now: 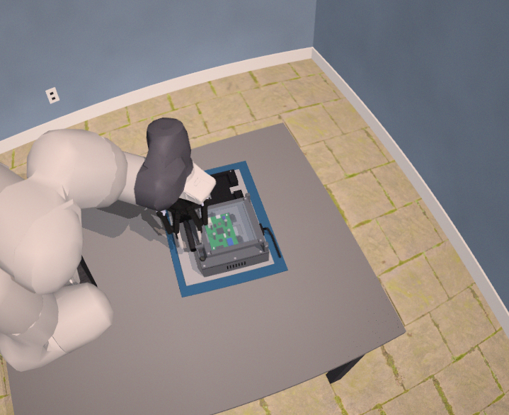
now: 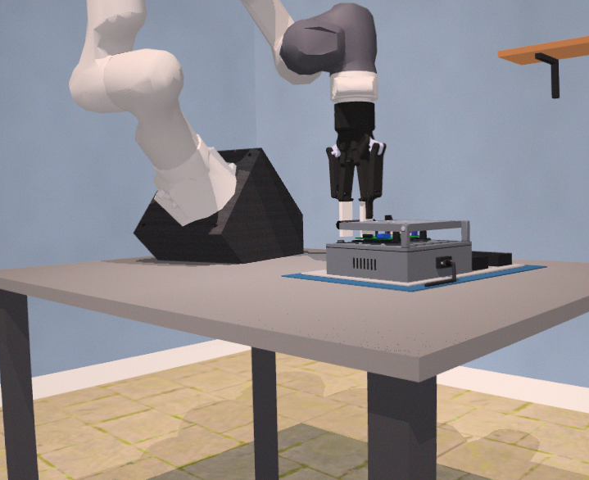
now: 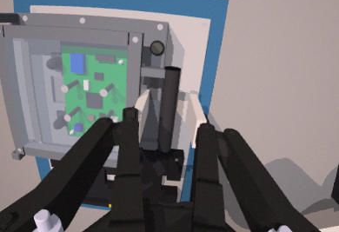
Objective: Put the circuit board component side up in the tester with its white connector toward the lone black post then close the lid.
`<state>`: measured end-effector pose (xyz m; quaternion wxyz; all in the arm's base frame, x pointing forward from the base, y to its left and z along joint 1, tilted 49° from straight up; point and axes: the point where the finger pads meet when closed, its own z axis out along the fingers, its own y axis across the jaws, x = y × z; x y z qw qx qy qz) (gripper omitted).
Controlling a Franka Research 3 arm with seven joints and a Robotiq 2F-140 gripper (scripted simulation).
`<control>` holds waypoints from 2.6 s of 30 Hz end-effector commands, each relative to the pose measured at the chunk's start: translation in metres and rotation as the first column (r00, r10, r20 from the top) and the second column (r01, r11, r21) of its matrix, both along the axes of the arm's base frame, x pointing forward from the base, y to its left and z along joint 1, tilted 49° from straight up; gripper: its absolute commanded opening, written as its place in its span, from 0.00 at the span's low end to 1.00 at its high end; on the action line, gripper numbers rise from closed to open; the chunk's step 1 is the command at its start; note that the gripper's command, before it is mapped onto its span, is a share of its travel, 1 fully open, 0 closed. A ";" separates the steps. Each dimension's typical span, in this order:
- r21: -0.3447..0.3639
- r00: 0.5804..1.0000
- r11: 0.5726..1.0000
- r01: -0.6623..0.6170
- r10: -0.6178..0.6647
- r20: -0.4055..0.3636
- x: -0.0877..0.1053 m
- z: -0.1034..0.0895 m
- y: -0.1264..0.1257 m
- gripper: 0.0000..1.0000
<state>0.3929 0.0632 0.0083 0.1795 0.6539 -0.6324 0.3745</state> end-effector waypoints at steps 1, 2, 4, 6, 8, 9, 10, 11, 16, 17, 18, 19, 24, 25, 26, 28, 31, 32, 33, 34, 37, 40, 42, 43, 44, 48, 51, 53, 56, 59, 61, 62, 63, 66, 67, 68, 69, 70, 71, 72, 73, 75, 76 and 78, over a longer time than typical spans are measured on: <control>0.001 1.000 1.000 -0.005 0.005 0.001 0.001 -0.001 0.000 0.30; 0.001 1.000 1.000 -0.005 0.005 0.001 0.001 -0.001 0.000 0.30; 0.001 1.000 1.000 -0.005 0.005 0.001 0.001 -0.001 0.000 0.30; 0.001 1.000 1.000 -0.005 0.005 0.001 0.001 -0.001 0.000 0.30; 0.001 1.000 1.000 -0.005 0.005 0.001 0.001 -0.001 0.000 0.30; 0.001 1.000 1.000 -0.005 0.005 0.001 0.001 -0.001 0.000 0.30; 0.001 1.000 1.000 -0.005 0.005 0.001 0.001 -0.001 0.000 0.30; 0.001 1.000 1.000 -0.005 0.005 0.001 0.001 -0.001 0.000 0.30; 0.001 1.000 1.000 -0.005 0.005 0.001 0.001 -0.001 0.000 0.30; 0.001 1.000 1.000 -0.005 0.005 0.001 0.001 -0.001 0.000 0.30; 0.001 1.000 1.000 -0.005 0.005 0.001 0.001 -0.001 0.000 0.30; 0.001 1.000 1.000 -0.005 0.005 0.001 0.001 -0.001 0.000 0.30; 0.001 1.000 1.000 -0.005 0.005 0.001 0.001 -0.001 0.000 0.30; 0.001 1.000 1.000 -0.005 0.005 0.001 0.001 -0.001 0.000 0.30; 0.001 1.000 1.000 -0.005 0.005 0.001 0.001 -0.001 0.000 0.30; 0.001 1.000 1.000 -0.005 0.005 0.001 0.001 0.000 0.000 0.30; 0.001 1.000 1.000 -0.005 0.005 0.001 0.001 0.000 0.001 0.30; 0.001 1.000 1.000 -0.005 0.005 0.001 0.001 0.001 0.002 0.30; 0.001 1.000 1.000 -0.005 0.005 0.001 0.000 0.001 0.002 0.30; 0.001 1.000 1.000 -0.005 0.005 0.001 0.000 0.001 0.002 0.30; 0.001 1.000 1.000 -0.005 0.005 0.001 0.000 0.003 0.004 0.30; 0.001 1.000 1.000 -0.005 0.005 0.001 -0.001 0.005 0.006 0.30; 0.001 1.000 1.000 -0.005 0.005 0.001 -0.002 0.007 0.009 0.30; 0.001 1.000 1.000 -0.005 0.005 0.001 -0.003 0.009 0.010 0.30; 0.001 1.000 1.000 -0.005 0.005 0.001 -0.003 0.010 0.012 0.30; 0.001 1.000 1.000 -0.005 0.005 0.001 -0.006 0.016 0.018 0.30; 0.001 1.000 1.000 -0.005 0.005 0.001 -0.007 0.020 0.022 0.30; 0.001 1.000 1.000 -0.005 0.005 0.001 -0.008 0.022 0.024 0.30; 0.001 1.000 1.000 -0.005 0.005 0.001 -0.010 0.028 0.031 0.30; 0.001 1.000 1.000 -0.005 0.005 0.001 -0.013 0.034 0.038 0.30; 0.001 1.000 1.000 -0.005 0.005 0.001 -0.015 0.039 0.043 0.30; 0.001 1.000 1.000 -0.005 0.005 0.001 -0.016 0.041 0.045 0.30; 0.001 1.000 1.000 -0.005 0.005 0.001 -0.017 0.043 0.047 0.30; 0.001 1.000 1.000 -0.005 0.005 0.001 -0.019 0.049 0.054 0.30; 0.001 1.000 1.000 -0.005 0.005 0.001 -0.020 0.051 0.056 0.30; 0.001 1.000 1.000 -0.005 0.005 0.001 -0.020 0.051 0.056 0.30; 0.001 1.000 1.000 -0.005 0.005 0.001 -0.020 0.051 0.056 0.30; 0.001 1.000 1.000 -0.005 0.005 0.001 -0.021 0.053 0.058 0.30; 0.001 1.000 1.000 -0.005 0.005 0.001 -0.021 0.055 0.060 0.30; 0.001 1.000 1.000 -0.005 0.005 0.001 -0.022 0.057 0.062 0.30; 0.001 1.000 1.000 -0.005 0.005 0.001 -0.023 0.058 0.064 0.30; 0.001 1.000 1.000 -0.005 0.005 0.001 -0.024 0.061 0.067 0.30; 0.001 1.000 1.000 -0.005 0.005 0.001 -0.024 0.062 0.068 0.30; 0.001 1.000 1.000 -0.005 0.005 0.001 -0.025 0.064 0.070 0.30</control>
